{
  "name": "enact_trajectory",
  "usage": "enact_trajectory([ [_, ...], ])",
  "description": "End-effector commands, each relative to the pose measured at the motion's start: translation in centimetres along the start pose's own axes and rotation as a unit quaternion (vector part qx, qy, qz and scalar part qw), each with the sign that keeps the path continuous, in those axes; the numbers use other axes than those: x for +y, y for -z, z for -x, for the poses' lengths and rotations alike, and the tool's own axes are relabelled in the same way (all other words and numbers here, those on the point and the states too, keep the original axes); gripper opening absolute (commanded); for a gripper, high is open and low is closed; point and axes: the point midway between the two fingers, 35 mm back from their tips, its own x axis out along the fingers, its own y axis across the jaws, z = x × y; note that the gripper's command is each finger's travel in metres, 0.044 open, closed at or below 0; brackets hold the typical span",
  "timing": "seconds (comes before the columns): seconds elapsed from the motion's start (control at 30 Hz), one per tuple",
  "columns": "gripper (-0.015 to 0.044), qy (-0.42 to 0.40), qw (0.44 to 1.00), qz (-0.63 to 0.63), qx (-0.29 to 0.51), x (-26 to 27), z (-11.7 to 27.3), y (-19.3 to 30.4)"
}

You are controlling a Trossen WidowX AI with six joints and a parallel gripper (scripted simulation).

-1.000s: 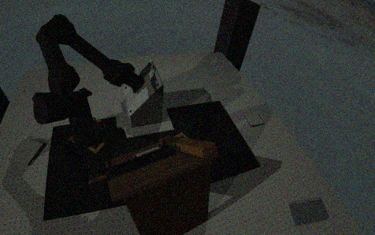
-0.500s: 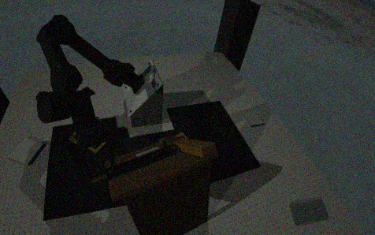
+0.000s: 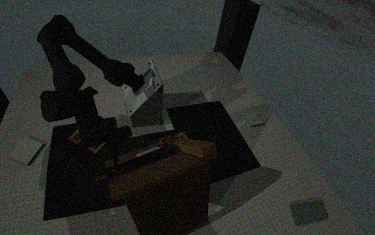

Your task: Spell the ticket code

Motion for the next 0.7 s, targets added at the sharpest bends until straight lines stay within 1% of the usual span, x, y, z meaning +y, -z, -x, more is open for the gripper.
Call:
enact_trajectory([
  [0.0, 0.0000, -0.002, 1.000, 0.000, 0.004, 0.5, -0.1, 0.3],
  [0.67, 0.0000, -0.002, 1.000, 0.000, 0.004, 1.5, -0.1, 0.3],
])
